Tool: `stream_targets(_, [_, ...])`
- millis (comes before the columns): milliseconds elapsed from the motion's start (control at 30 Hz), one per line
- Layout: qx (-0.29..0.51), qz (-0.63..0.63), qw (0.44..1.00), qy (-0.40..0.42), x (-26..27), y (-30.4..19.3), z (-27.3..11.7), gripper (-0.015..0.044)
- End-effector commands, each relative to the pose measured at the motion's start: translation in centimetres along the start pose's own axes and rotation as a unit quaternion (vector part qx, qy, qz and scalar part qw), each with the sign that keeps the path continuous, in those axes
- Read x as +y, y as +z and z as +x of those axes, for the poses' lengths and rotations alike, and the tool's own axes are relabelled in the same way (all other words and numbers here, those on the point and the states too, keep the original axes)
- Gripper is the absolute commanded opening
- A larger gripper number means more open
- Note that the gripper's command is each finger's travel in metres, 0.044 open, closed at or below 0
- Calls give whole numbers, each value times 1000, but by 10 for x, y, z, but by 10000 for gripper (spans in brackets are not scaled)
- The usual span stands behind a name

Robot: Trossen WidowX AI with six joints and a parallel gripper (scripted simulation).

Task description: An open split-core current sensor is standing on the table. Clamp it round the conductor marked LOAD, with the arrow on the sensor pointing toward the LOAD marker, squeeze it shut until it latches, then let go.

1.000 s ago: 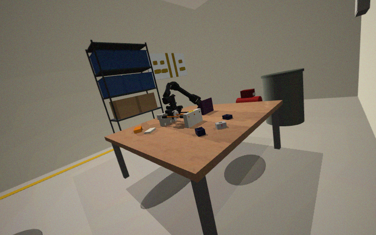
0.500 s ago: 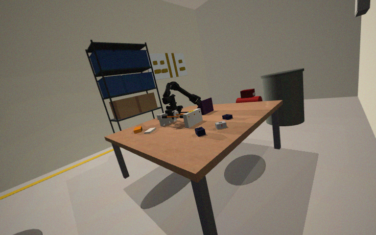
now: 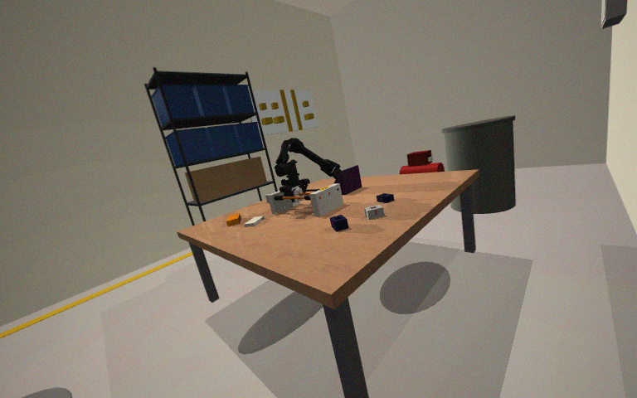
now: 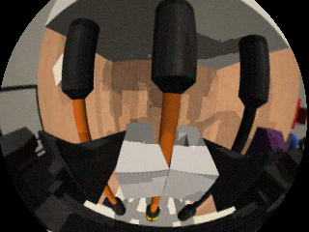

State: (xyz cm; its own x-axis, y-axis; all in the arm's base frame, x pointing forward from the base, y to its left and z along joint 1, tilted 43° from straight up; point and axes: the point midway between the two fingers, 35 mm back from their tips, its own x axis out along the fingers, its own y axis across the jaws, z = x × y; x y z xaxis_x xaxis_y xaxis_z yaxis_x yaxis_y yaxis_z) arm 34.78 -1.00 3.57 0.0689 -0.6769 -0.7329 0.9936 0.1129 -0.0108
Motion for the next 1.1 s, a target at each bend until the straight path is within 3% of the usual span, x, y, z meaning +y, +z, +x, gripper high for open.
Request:
stream_targets(0, [0,1,1000,2,1,0,-1,0])
stream_targets(1067, [-2,-3,1000,1,0,0,-17,0])
